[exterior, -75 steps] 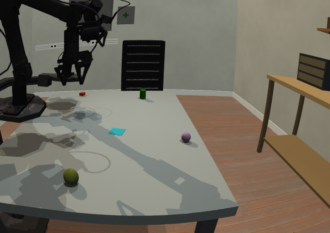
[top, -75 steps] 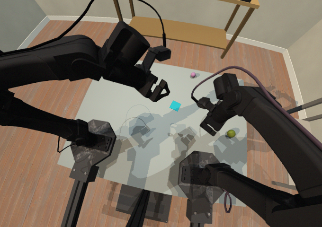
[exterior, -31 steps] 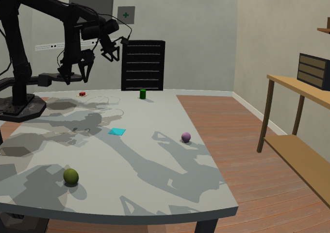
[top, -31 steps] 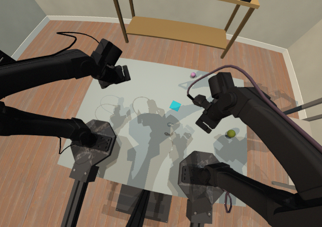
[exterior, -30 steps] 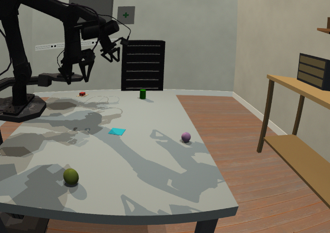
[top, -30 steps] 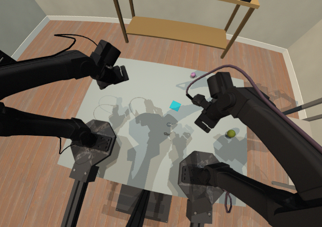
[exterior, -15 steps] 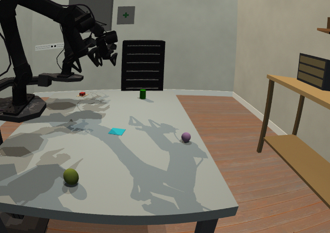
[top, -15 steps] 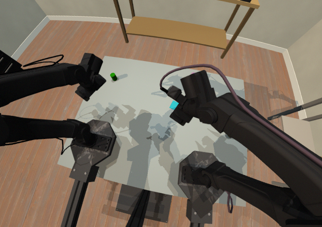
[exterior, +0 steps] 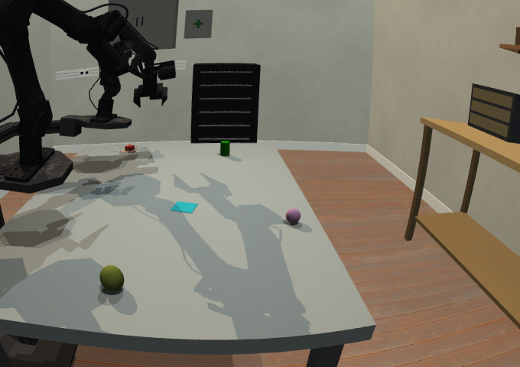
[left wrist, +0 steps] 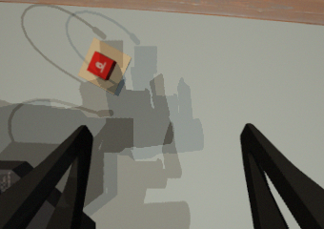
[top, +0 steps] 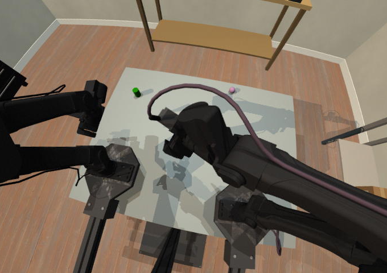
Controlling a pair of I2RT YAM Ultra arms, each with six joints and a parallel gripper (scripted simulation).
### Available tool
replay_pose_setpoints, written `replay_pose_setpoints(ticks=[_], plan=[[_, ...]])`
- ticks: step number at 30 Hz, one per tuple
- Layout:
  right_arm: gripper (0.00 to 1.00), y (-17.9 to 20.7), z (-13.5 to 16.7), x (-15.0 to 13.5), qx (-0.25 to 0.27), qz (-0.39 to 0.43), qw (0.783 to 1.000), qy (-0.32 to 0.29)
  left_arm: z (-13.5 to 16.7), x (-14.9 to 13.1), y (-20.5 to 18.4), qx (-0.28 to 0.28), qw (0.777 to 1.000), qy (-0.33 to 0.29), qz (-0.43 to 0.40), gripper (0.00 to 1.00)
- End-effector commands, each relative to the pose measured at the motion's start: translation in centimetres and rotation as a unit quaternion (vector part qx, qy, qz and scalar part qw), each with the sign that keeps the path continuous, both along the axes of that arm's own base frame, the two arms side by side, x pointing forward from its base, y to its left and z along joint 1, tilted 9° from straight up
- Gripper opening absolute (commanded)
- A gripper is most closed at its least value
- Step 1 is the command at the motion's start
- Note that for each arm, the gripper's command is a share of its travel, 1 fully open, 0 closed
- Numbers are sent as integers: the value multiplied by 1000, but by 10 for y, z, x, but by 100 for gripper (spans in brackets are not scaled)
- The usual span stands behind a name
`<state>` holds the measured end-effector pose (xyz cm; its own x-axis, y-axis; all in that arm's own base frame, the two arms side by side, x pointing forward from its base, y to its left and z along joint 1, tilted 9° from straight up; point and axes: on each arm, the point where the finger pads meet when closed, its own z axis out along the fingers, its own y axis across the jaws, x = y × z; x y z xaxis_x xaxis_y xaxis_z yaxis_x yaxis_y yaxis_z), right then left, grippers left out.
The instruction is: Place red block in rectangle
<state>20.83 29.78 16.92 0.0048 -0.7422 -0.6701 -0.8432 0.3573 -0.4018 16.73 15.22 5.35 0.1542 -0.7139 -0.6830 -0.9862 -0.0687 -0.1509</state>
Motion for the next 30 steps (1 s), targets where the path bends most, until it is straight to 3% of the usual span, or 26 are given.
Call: replay_pose_setpoints(ticks=[1,8,10,18,30], plan=[[100,48,42,-22,120,30,992,-28,4,-29,23,42,995,-25,85,100],[100,92,80,-95,233,112,966,-8,-4,-76,38,71,979,-29,188,100],[100,92,80,-95,233,112,966,-8,-4,-76,38,71,979,-29,188,100],[100,108,108,-165,304,185,934,25,-12,-98,39,71,973,-15,221,100],[100,108,107,-176,298,199,933,26,-12,-100,38,70,973,-11,221,100]])
